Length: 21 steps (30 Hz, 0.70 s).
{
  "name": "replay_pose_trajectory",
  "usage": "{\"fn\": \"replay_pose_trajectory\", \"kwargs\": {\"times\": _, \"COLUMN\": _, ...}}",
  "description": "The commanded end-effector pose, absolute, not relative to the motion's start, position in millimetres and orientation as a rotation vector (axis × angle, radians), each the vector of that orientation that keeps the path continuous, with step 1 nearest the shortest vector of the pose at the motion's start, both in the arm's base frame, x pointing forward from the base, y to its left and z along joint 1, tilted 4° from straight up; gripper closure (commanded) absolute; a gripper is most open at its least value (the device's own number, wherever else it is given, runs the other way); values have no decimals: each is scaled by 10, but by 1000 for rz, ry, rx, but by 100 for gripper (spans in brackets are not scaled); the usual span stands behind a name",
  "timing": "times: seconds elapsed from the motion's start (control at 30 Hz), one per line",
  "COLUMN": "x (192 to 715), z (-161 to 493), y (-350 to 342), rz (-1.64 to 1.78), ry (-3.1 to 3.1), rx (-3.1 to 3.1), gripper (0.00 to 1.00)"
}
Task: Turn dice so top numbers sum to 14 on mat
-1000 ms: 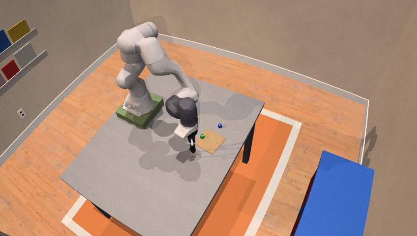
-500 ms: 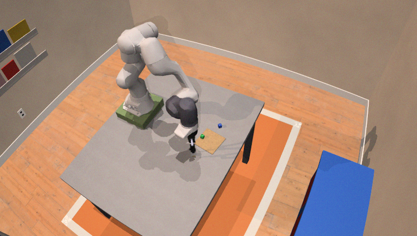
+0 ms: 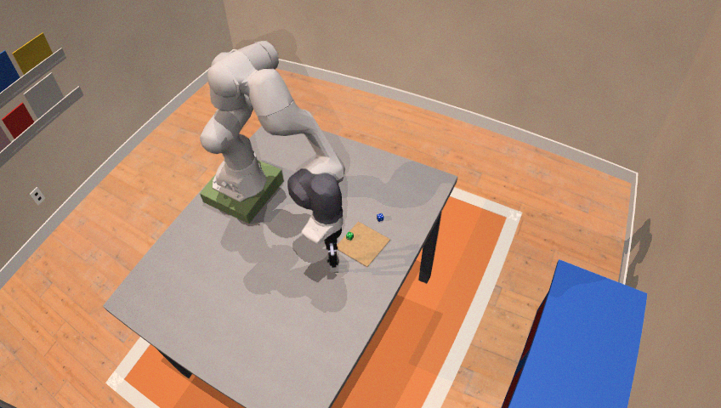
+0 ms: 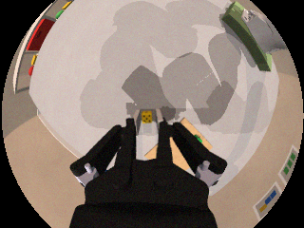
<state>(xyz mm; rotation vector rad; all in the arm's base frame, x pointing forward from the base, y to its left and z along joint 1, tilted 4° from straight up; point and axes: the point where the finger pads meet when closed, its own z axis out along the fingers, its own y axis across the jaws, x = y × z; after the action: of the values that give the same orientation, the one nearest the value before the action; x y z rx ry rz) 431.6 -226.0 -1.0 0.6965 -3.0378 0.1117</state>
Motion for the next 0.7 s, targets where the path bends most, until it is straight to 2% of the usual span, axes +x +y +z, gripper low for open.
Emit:
{"fn": "replay_pose_trajectory", "kwargs": {"times": 0.0, "x": 4358, "z": -18, "y": -2278, "rz": 120, "ry": -3044, "rx": 714, "gripper": 79}}
{"fn": "replay_pose_trajectory", "kwargs": {"times": 0.67, "x": 4358, "z": -61, "y": -2281, "rz": 120, "ry": -3044, "rx": 714, "gripper": 79}}
